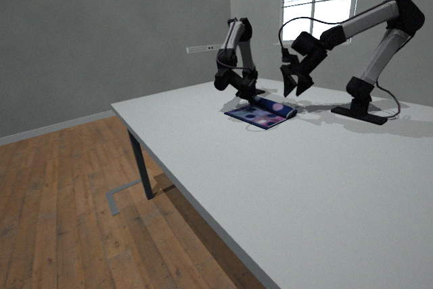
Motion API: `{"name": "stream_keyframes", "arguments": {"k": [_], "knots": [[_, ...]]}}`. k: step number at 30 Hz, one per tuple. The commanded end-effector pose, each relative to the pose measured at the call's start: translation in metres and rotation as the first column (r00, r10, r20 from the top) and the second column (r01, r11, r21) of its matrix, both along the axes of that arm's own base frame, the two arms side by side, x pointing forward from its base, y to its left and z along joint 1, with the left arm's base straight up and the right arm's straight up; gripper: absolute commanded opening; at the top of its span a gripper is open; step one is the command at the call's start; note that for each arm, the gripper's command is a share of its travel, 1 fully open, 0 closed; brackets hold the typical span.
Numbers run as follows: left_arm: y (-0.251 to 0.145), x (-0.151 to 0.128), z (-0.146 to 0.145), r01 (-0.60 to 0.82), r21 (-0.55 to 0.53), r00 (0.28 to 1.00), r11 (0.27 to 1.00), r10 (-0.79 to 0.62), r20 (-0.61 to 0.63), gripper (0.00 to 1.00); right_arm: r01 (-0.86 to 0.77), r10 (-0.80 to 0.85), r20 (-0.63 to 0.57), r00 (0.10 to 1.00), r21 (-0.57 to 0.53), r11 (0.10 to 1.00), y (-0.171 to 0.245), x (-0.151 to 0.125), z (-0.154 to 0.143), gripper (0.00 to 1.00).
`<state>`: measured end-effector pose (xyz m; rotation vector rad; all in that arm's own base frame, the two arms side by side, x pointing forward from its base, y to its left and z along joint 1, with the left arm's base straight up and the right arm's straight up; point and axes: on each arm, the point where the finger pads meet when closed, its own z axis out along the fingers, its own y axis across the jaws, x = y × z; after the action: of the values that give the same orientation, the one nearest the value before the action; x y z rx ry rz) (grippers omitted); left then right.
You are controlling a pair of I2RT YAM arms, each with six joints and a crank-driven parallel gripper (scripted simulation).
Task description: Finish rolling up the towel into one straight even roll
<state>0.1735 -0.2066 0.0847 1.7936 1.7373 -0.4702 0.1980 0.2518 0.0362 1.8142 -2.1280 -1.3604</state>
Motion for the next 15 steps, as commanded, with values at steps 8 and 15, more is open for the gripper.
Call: {"name": "stream_keyframes", "arguments": {"k": [8,15], "knots": [[-0.004,0.021,0.003,-0.089,-0.006,0.980,0.996,0.088,0.179,0.98,-0.025,0.025,-0.121,0.992,0.003,1.000,-0.001,-0.007,0.005,0.25],[0.001,0.036,0.010,-0.048,-0.006,0.983,0.999,0.048,0.179,0.98,-0.025,0.025,-0.121,0.992,0.003,1.000,-0.001,-0.007,-0.004,0.25]]}}
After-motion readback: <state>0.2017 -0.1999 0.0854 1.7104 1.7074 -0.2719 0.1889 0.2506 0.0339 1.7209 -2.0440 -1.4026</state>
